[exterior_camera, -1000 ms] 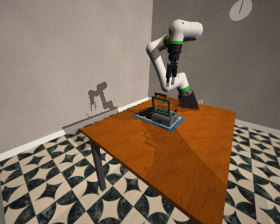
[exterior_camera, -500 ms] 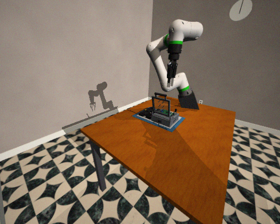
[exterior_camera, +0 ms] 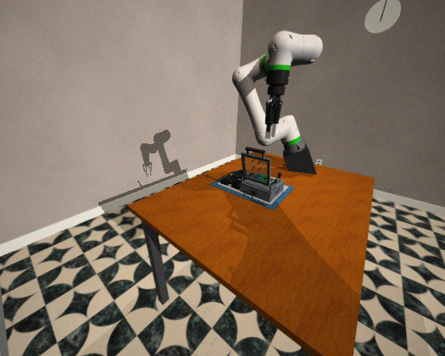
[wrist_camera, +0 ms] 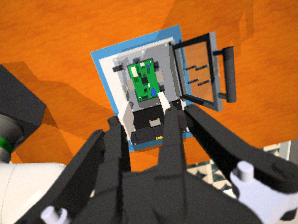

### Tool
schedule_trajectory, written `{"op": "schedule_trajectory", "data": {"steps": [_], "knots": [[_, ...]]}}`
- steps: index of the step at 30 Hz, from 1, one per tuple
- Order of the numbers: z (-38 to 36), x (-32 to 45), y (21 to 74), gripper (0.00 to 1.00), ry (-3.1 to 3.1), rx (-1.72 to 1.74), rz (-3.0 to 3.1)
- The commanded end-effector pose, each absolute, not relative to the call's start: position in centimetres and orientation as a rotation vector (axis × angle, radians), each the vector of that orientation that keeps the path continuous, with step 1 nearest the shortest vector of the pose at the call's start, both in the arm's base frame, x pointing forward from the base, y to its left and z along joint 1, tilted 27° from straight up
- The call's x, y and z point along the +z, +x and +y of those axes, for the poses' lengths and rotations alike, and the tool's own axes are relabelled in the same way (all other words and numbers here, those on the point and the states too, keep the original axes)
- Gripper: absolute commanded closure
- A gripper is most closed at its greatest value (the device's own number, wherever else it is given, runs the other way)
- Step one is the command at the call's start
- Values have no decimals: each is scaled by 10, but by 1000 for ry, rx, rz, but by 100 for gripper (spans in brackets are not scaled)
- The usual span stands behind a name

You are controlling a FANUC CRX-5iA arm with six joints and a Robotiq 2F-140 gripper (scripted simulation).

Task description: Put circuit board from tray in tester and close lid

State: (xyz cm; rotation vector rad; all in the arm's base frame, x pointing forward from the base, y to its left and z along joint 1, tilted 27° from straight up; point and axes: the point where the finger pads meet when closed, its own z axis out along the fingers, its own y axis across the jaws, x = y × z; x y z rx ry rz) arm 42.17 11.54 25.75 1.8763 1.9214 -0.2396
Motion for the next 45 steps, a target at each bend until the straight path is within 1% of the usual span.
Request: {"op": "schedule_trajectory", "data": {"steps": [1,10,16,25,27,38,45], "knots": [[116,258,422,70,1876,-239,1921],[116,258,423,70,1876,-239,1921],[116,260,434,70,1876,-239,1921],[119,268,479,70,1876,-239,1921],[119,268,479,70,1876,-239,1921],[123,279,540,70,1876,-239,1921],[124,283,557,70,1876,-239,1921]]}}
